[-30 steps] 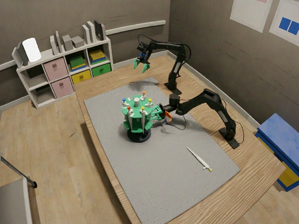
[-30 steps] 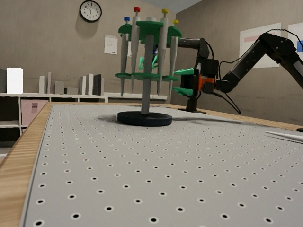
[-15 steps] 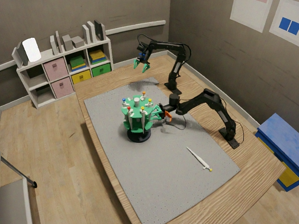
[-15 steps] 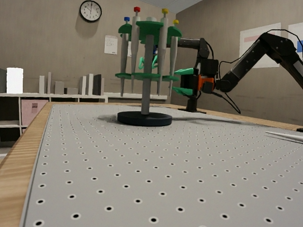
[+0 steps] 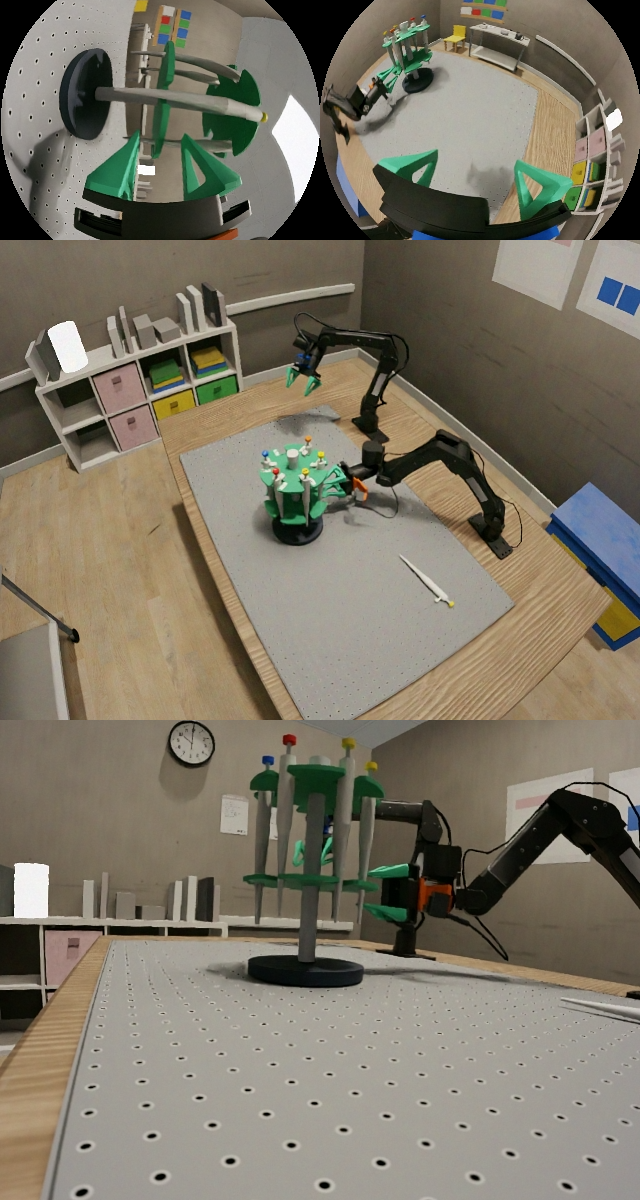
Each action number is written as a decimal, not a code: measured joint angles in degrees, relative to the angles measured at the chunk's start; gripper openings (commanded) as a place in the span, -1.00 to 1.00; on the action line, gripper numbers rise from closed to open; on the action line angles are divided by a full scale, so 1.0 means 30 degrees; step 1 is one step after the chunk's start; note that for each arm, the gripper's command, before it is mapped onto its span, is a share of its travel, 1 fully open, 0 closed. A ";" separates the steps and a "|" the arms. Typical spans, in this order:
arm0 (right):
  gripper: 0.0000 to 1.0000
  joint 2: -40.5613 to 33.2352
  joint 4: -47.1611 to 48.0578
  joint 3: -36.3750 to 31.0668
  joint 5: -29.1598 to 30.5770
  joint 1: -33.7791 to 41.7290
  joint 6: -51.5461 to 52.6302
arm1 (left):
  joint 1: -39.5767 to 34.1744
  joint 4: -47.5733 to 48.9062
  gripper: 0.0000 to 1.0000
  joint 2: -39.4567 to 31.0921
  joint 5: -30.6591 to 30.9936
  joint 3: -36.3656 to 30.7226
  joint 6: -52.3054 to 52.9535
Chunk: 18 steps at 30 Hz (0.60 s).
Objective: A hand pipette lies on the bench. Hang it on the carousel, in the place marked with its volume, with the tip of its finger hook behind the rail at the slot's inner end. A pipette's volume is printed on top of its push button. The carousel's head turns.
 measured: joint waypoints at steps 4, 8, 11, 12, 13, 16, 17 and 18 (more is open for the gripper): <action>1.00 0.0000 0.0000 0.0000 0.0000 0.0000 0.0000 | 0.0000 0.0000 -0.02 0.0000 0.0000 0.0000 0.0000; 1.00 0.0000 0.0000 0.0000 0.0000 0.0000 0.0000 | 0.0000 0.0000 -0.02 0.0000 0.0000 0.0000 0.0000; 1.00 0.0000 0.0000 0.0000 0.0000 0.0000 0.0000 | 0.0000 0.0000 -0.02 0.0000 0.0000 0.0000 0.0000; 1.00 0.0000 0.0000 0.0000 0.0000 0.0000 0.0000 | 0.0000 0.0000 -0.02 0.0000 0.0000 0.0000 0.0000; 1.00 0.0000 0.0000 0.0000 0.0000 0.0000 0.0000 | 0.0000 0.0000 -1.00 0.0000 0.0000 0.0000 0.0000; 1.00 0.0000 0.0000 0.0000 0.0000 0.0000 0.0000 | 0.0000 0.0000 -1.00 0.0000 0.0000 0.0000 0.0000; 1.00 0.0000 0.0000 0.0000 0.0000 0.0000 0.0000 | 0.0000 -0.0095 -1.00 0.0022 0.0007 -0.0015 -0.0015; 1.00 0.0000 0.0000 0.0000 0.0000 0.0000 0.0000 | -0.0015 -0.0138 -1.00 0.0015 -0.0015 0.0000 -0.0022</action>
